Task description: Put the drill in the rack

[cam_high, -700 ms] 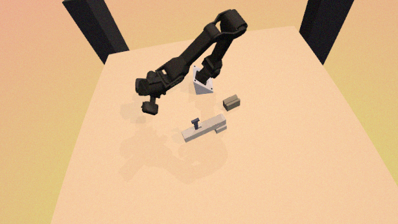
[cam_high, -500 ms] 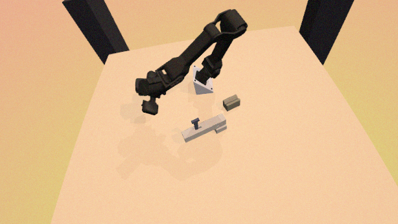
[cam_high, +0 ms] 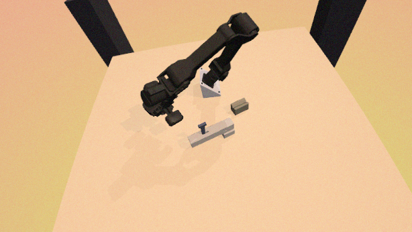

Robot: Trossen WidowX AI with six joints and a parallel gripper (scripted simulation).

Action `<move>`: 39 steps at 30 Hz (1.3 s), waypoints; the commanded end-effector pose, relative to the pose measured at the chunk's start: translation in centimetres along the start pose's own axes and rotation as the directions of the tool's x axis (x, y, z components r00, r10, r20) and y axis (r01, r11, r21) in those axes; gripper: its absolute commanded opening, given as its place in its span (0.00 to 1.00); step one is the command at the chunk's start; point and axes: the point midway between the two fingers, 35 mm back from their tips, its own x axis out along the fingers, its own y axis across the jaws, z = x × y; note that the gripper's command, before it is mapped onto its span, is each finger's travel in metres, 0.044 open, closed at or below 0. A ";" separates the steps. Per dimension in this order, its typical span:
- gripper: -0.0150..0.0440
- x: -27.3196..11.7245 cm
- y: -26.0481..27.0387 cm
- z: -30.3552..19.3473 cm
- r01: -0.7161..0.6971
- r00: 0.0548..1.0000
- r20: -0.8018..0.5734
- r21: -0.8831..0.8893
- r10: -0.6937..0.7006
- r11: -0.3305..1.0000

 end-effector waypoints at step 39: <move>0.25 -13.4 14.3 -3.2 -0.484 0.816 -0.361 -0.854 0.452 0.192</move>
